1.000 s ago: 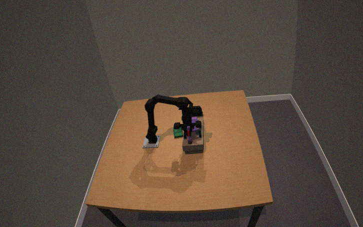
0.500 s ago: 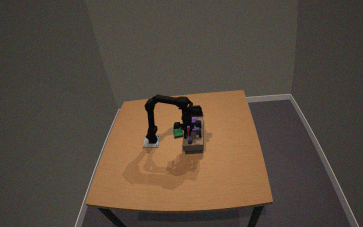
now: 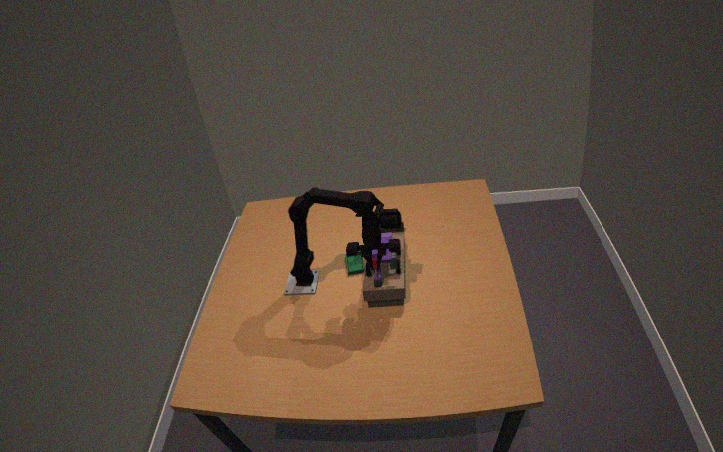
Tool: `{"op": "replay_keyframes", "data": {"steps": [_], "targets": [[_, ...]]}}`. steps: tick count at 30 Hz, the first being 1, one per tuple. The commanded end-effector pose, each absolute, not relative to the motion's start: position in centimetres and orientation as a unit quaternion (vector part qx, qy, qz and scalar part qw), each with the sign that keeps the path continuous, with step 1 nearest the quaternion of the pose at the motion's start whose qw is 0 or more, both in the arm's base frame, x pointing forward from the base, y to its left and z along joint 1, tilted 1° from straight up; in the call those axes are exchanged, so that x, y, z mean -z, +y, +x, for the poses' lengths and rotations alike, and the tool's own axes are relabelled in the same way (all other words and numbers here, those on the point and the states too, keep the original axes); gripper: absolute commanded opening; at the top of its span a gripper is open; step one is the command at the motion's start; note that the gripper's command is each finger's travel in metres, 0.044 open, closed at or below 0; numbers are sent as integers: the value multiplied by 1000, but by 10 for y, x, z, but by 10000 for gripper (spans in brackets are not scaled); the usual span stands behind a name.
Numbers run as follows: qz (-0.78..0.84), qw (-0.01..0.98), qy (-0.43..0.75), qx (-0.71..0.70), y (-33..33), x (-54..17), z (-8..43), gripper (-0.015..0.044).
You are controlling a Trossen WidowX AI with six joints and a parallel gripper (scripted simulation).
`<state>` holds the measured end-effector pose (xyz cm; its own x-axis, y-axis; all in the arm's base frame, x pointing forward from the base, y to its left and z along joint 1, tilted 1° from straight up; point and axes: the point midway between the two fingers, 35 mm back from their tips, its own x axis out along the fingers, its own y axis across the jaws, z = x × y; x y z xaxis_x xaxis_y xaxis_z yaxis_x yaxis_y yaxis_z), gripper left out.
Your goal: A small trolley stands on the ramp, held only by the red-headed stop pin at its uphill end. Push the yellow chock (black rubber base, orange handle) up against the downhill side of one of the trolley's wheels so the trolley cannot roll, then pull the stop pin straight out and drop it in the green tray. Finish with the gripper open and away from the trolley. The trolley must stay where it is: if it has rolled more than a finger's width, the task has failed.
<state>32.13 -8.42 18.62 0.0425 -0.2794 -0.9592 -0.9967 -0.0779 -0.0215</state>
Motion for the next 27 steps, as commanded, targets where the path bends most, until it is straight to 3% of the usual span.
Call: {"op": "replay_keyframes", "data": {"steps": [1, 27], "targets": [[-595, 417, 538, -428, -84, -192, 321, 0], [-595, 417, 538, -428, -84, -200, 321, 0]]}}
